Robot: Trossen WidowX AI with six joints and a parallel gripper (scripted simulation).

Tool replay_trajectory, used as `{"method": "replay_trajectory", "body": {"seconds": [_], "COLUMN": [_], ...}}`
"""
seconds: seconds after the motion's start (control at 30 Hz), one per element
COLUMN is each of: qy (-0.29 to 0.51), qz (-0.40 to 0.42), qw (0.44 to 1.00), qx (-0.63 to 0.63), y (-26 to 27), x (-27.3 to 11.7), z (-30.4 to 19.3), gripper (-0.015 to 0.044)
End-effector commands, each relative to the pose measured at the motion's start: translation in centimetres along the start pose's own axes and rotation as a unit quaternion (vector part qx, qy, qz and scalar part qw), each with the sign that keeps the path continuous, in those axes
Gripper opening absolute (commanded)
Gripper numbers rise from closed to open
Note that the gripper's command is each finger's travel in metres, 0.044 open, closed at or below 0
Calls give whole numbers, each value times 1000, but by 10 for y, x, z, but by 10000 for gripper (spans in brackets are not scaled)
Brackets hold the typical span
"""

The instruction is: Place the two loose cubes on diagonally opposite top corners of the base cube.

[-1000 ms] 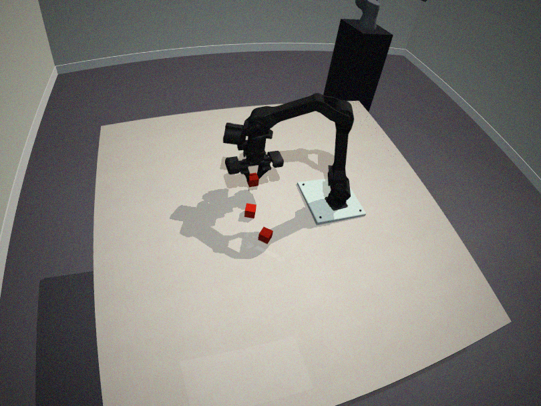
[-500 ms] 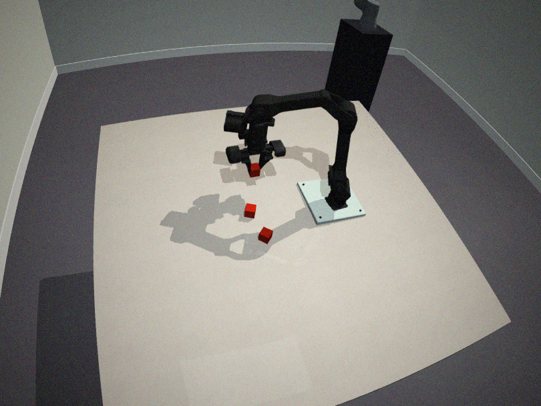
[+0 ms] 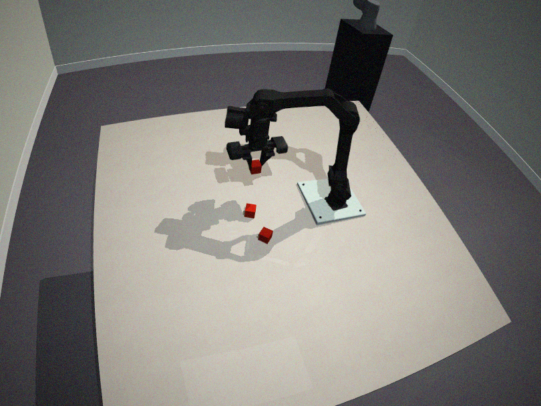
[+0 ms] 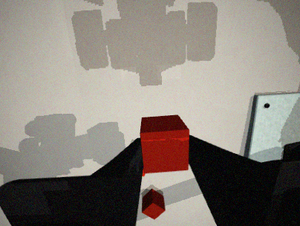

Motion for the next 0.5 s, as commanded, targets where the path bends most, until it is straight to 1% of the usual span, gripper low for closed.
{"method": "replay_trajectory", "body": {"seconds": [0.0, 0.47], "qy": [2, 4], "qz": [1, 2], "qw": [1000, 1000], "qx": [-1, -3], "y": [6, 24], "x": [3, 13], "z": [-11, -53], "gripper": [105, 105]}}
Point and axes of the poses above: the point midway between the two fingers, 35 mm back from their tips, its own x axis out along the fingers, its own y axis across the jaws, z = x × y, the point moved 4 cm from there along -x, back along the fingers, and after that the axes turned 7 degrees about -x, right-handed, at the moved point
